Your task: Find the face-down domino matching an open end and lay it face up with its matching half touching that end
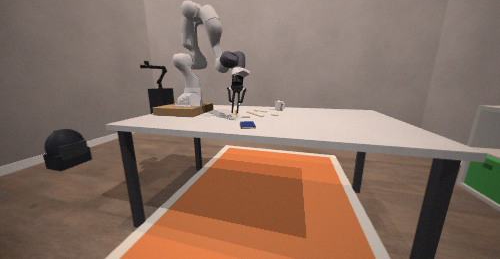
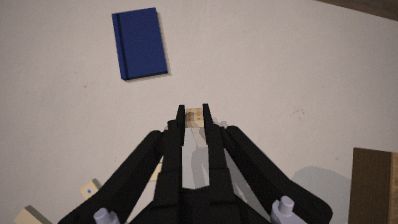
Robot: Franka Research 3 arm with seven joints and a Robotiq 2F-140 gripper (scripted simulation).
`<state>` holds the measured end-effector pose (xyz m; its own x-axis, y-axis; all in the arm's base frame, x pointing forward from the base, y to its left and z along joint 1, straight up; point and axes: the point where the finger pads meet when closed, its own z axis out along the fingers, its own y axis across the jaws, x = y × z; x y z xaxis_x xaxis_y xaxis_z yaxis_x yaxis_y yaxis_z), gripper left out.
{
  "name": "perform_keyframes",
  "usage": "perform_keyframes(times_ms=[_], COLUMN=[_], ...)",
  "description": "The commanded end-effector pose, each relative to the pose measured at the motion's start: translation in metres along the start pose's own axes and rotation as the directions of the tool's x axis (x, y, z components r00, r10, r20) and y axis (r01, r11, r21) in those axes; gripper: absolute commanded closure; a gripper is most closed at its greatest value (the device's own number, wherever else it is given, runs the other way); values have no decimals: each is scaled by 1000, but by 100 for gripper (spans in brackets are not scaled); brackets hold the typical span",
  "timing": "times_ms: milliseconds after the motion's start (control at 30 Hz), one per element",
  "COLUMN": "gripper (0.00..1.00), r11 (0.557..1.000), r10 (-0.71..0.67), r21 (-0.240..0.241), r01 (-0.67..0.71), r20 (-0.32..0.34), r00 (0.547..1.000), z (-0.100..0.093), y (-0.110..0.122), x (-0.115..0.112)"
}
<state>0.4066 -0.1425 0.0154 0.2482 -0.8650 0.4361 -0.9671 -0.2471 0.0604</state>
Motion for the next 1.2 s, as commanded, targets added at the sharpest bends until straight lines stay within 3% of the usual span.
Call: perform_keyframes(times_ms=[0, 767, 1167], gripper=[78, 78, 78], r11=[992, 992, 992], r10=[126, 117, 110], r21=[-4, -3, -3], r01=[-127, -127, -127], r20=[-94, -377, -478], r00=[988, 919, 871], z=[1, 2, 3], y=[4, 1, 0], x=[0, -19, -26])
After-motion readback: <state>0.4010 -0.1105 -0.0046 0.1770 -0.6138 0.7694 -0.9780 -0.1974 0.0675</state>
